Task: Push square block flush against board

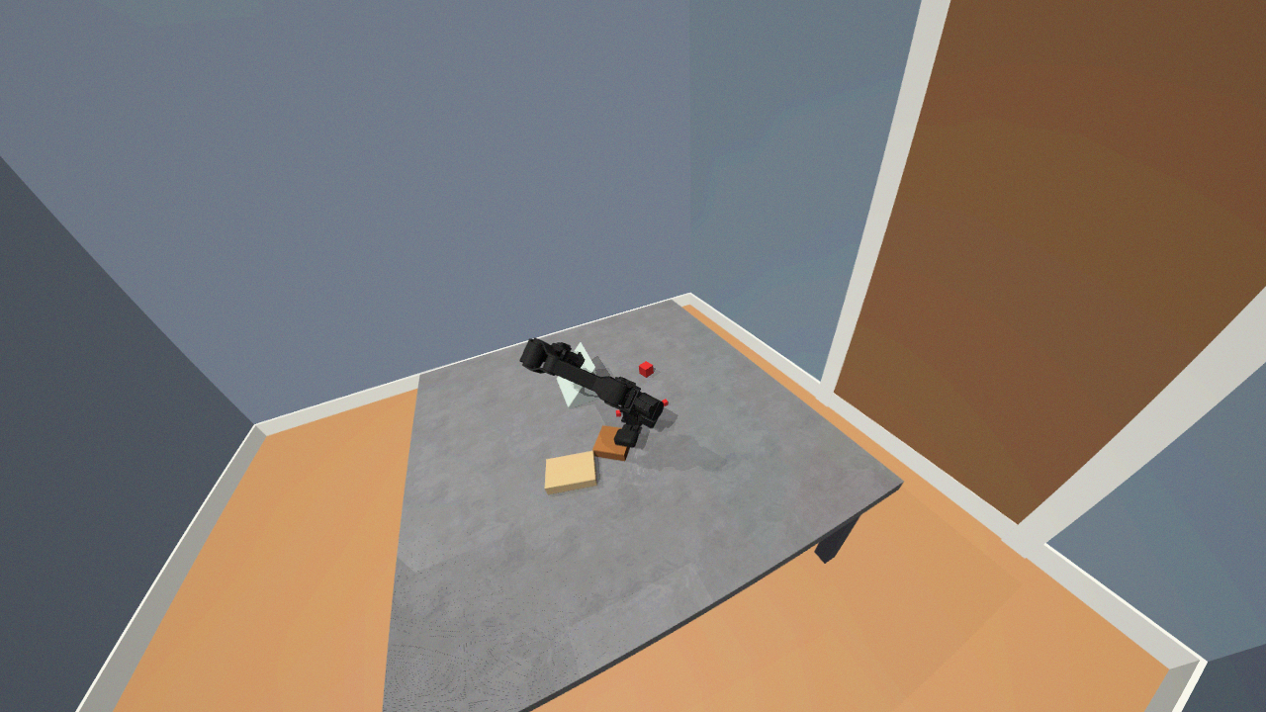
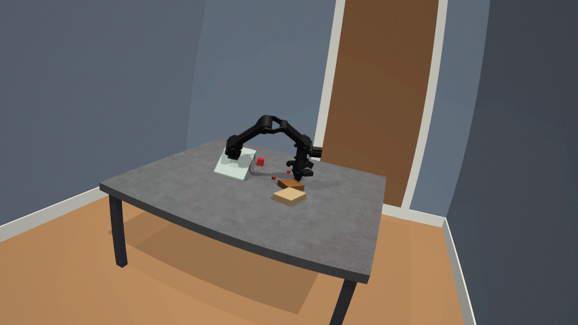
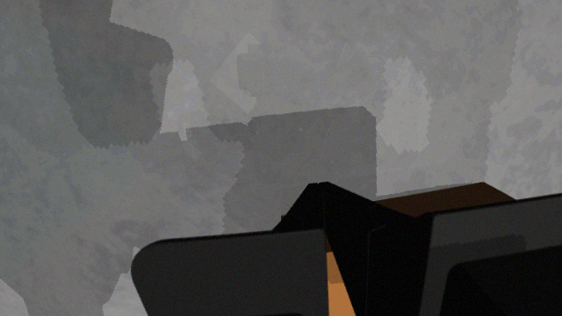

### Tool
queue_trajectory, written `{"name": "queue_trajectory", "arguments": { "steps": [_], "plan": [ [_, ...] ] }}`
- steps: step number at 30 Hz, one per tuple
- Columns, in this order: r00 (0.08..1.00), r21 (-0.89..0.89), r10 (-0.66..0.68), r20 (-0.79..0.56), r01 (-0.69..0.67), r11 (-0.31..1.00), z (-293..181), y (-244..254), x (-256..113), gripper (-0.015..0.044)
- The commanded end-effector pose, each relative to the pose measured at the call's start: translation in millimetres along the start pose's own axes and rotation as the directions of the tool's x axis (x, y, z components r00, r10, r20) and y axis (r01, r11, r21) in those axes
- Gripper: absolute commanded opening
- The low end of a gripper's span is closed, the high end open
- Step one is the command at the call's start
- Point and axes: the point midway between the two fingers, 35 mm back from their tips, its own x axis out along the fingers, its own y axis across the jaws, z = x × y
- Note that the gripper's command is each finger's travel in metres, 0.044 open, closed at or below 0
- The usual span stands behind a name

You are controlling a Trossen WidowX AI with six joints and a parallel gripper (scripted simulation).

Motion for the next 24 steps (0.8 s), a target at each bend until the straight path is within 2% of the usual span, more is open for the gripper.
{"name": "queue_trajectory", "arguments": {
  "steps": [1,24],
  "plan": [
    [1.000,-0.003,0.003,-0.012,-0.003,1.000,-7.6,-0.1,3.4,0.0000],
    [1.000,-0.004,0.003,-0.013,-0.003,1.000,-28.5,-2.5,3.2,0.0000]
  ]
}}
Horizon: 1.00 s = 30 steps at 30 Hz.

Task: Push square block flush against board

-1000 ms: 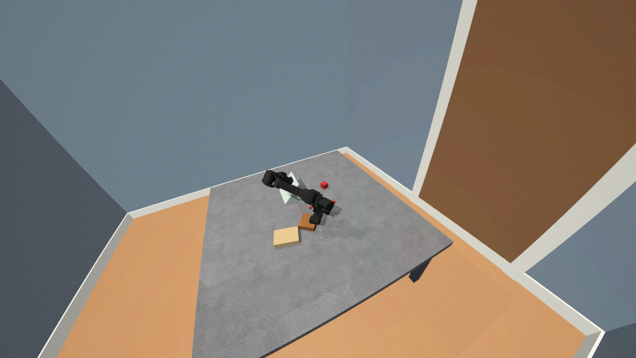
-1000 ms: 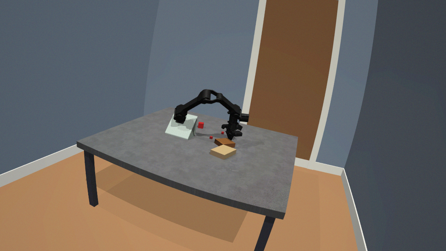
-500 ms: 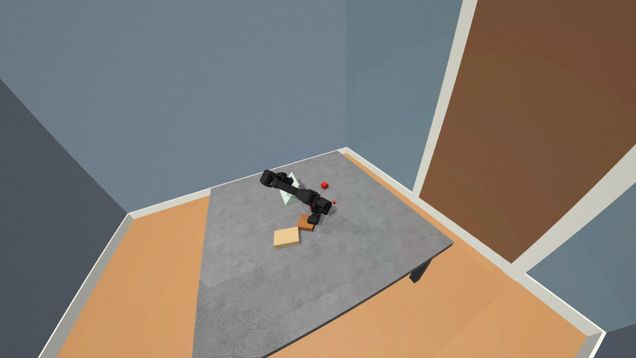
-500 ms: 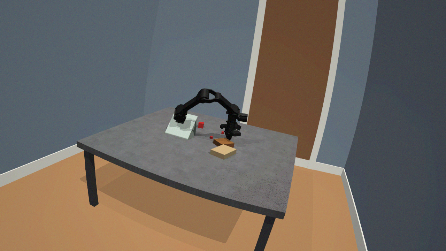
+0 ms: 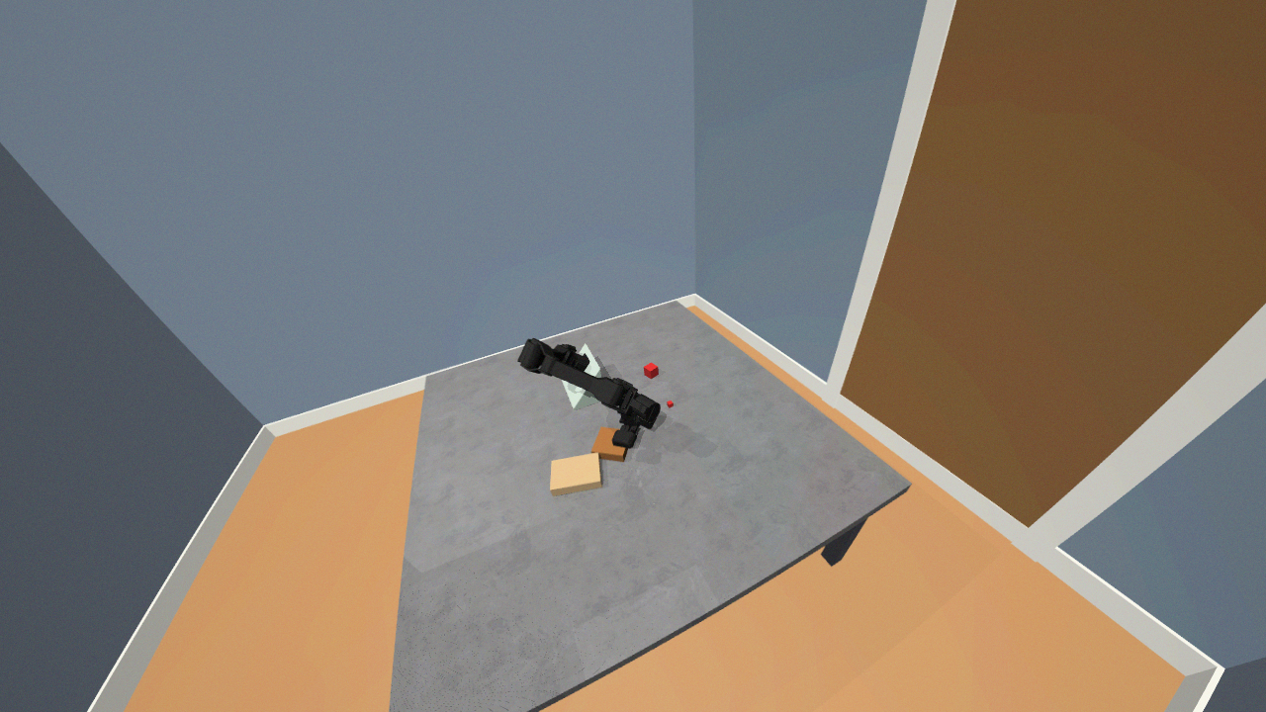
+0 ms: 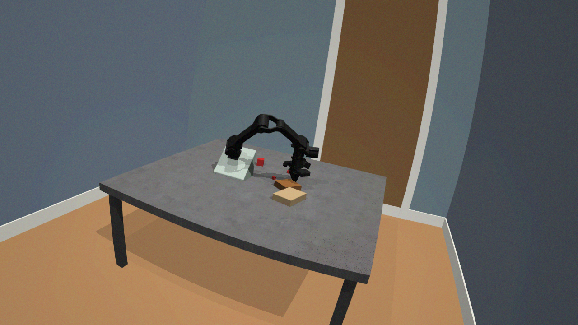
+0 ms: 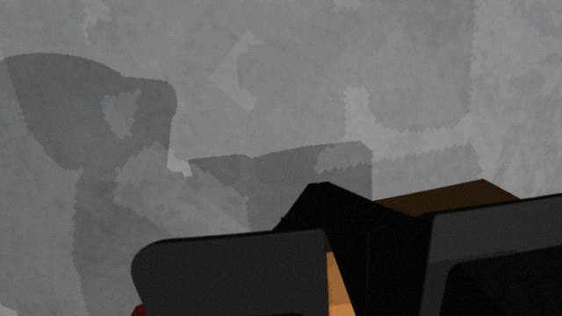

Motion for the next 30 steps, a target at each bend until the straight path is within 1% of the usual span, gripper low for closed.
{"name": "queue_trajectory", "arguments": {
  "steps": [1,30],
  "plan": [
    [1.000,-0.002,0.003,-0.012,-0.003,1.000,-7.8,-0.3,3.4,0.0000],
    [1.000,-0.003,0.004,-0.013,-0.004,1.000,-34.8,-3.4,3.1,0.0000]
  ]
}}
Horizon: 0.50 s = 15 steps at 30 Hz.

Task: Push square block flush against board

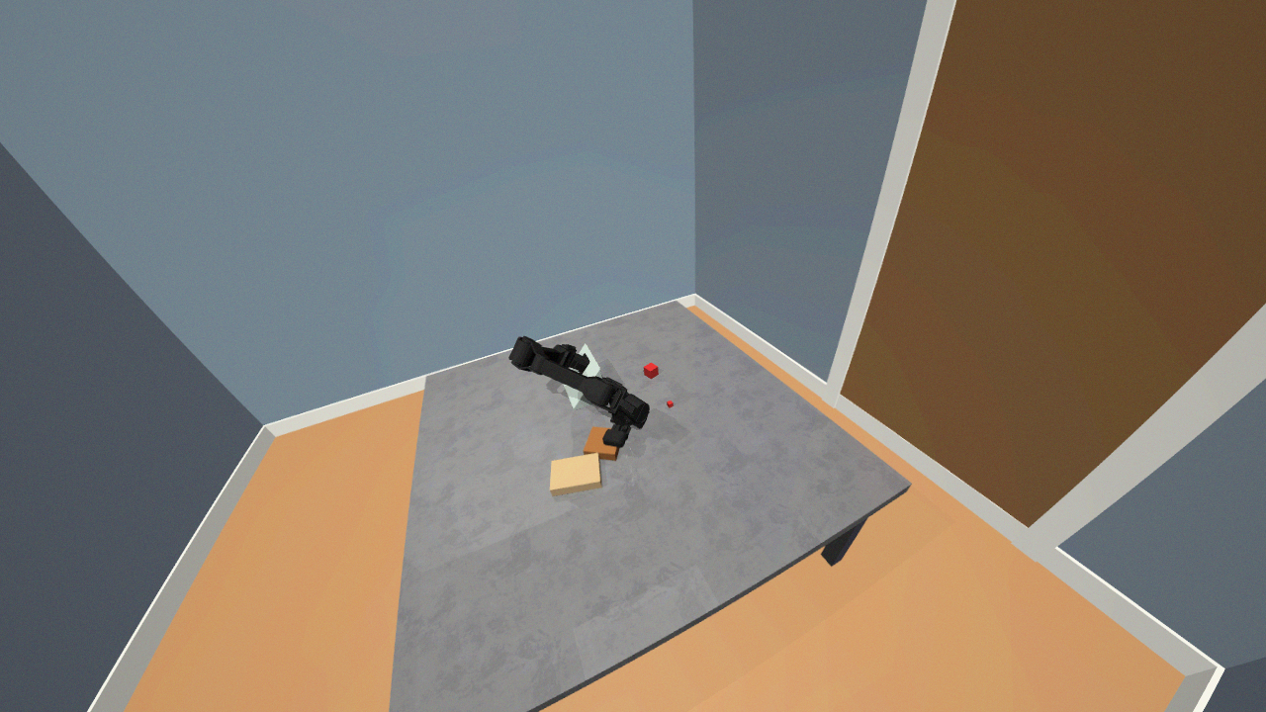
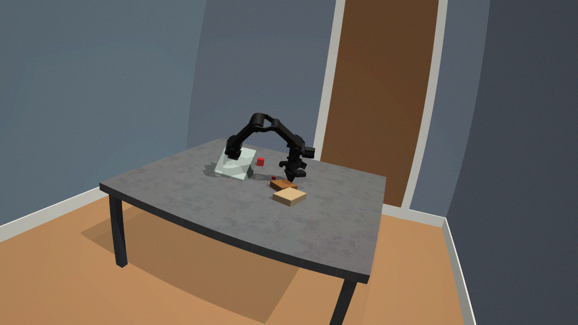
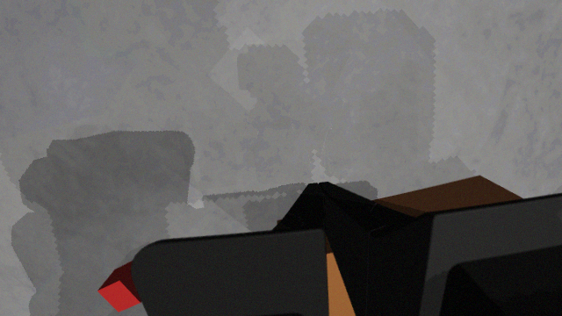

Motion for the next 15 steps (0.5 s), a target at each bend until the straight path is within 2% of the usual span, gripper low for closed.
{"name": "queue_trajectory", "arguments": {
  "steps": [1,15],
  "plan": [
    [1.000,-0.001,0.003,-0.013,-0.003,1.000,-8.0,-0.2,3.2,0.0000],
    [1.000,-0.002,0.003,-0.013,-0.003,1.000,-12.4,-1.6,3.2,0.0000]
  ]
}}
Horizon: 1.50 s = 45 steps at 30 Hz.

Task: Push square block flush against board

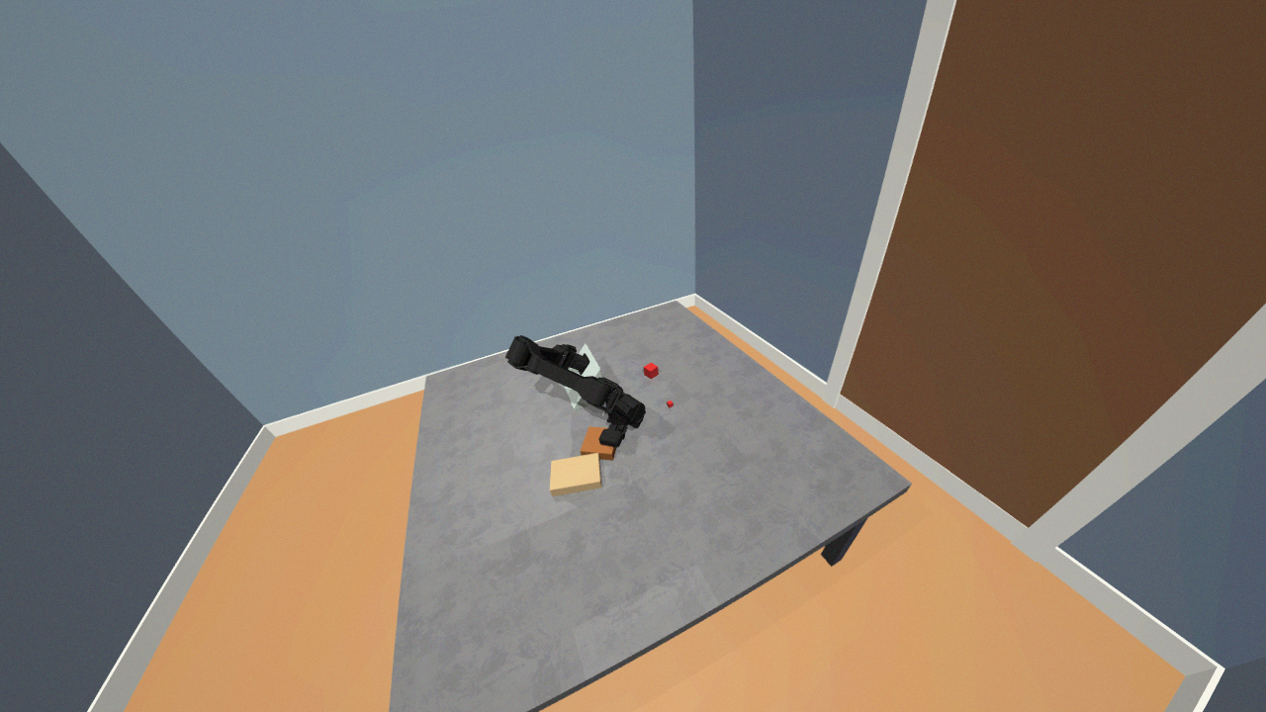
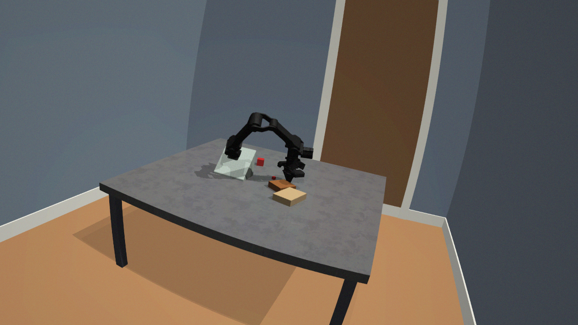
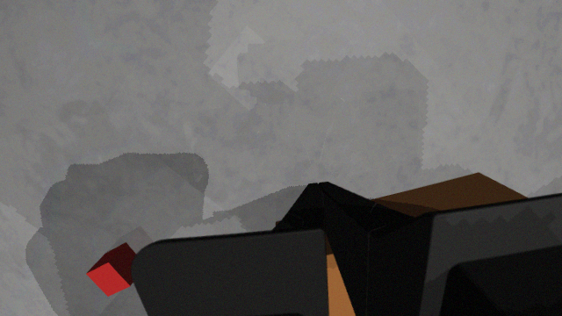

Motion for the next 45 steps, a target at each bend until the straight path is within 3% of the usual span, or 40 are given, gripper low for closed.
{"name": "queue_trajectory", "arguments": {
  "steps": [1,30,35,41,45],
  "plan": [
    [1.000,-0.001,0.003,-0.011,-0.003,1.000,0.2,-0.3,2.9,0.0000],
    [1.000,0.000,0.002,-0.010,-0.002,1.000,46.8,-0.2,4.4,0.0000],
    [1.000,0.000,0.003,-0.009,-0.003,1.000,43.0,-1.3,-47.8,0.0000],
    [1.000,-0.005,0.003,-0.009,-0.003,1.000,41.6,-0.7,-50.9,0.0000],
    [1.000,-0.111,0.004,-0.010,-0.005,0.994,17.9,8.7,-50.2,0.0000]
  ]
}}
